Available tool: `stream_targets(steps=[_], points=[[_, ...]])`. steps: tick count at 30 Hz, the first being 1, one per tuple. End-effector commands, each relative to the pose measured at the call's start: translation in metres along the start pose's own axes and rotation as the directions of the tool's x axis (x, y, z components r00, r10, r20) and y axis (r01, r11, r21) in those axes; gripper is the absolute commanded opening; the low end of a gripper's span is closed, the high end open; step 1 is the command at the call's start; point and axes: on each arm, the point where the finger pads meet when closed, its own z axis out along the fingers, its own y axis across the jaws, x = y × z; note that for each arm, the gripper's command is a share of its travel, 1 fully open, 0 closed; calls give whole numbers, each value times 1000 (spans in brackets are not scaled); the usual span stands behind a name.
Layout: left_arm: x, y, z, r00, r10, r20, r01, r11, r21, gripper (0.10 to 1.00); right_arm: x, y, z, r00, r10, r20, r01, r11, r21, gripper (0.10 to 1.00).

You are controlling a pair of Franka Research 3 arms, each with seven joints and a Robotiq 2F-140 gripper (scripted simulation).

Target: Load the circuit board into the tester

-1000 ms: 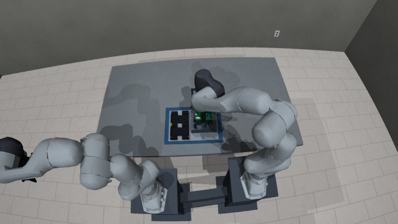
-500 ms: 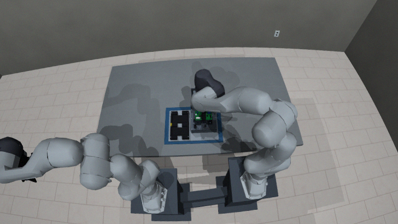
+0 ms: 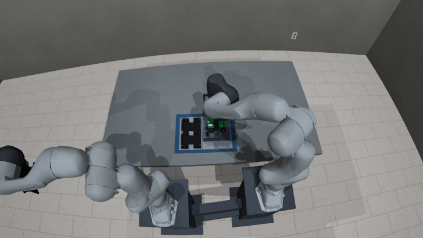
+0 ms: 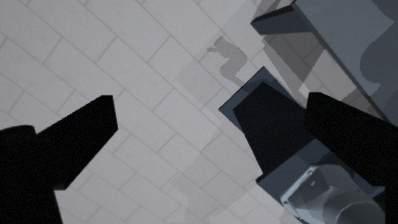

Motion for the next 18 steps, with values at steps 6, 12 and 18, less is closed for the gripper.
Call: stream_targets(steps=[6,12,18], points=[[0,0,0,1000,0,0,0,1000,0,1000,0,-2,-1,1000,0,4,0,1000,4,510],[0,0,0,1000,0,0,0,1000,0,1000,0,-2,-1,1000,0,4,0,1000,4,510],[0,0,0,1000,0,0,0,1000,0,1000,0,-2,2,1000,0,4,0,1000,4,510]])
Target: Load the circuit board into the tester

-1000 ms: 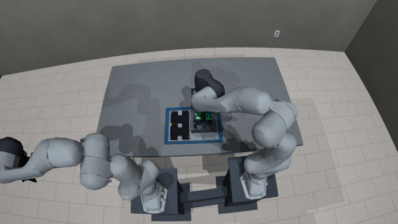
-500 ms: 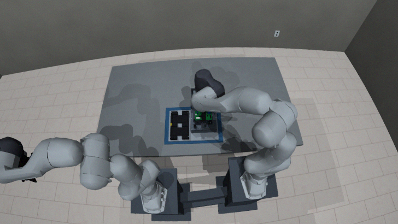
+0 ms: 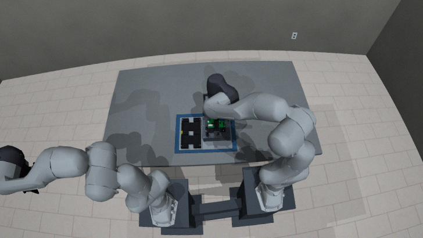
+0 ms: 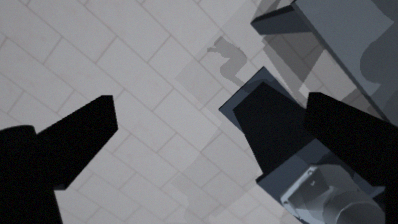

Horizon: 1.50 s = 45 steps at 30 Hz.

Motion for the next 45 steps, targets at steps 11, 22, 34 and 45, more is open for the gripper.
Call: stream_targets(steps=[11,22,34,45], points=[[0,0,0,1000,0,0,0,1000,0,1000,1,-2,14,1000,0,3,0,1000,3,510],[0,0,0,1000,0,0,0,1000,0,1000,1,-3,31,1000,0,3,0,1000,3,510],[0,0,0,1000,0,0,0,1000,0,1000,1,-4,44,1000,0,3,0,1000,3,510],[0,0,0,1000,0,0,0,1000,0,1000,1,-4,45,1000,0,3,0,1000,3,510]])
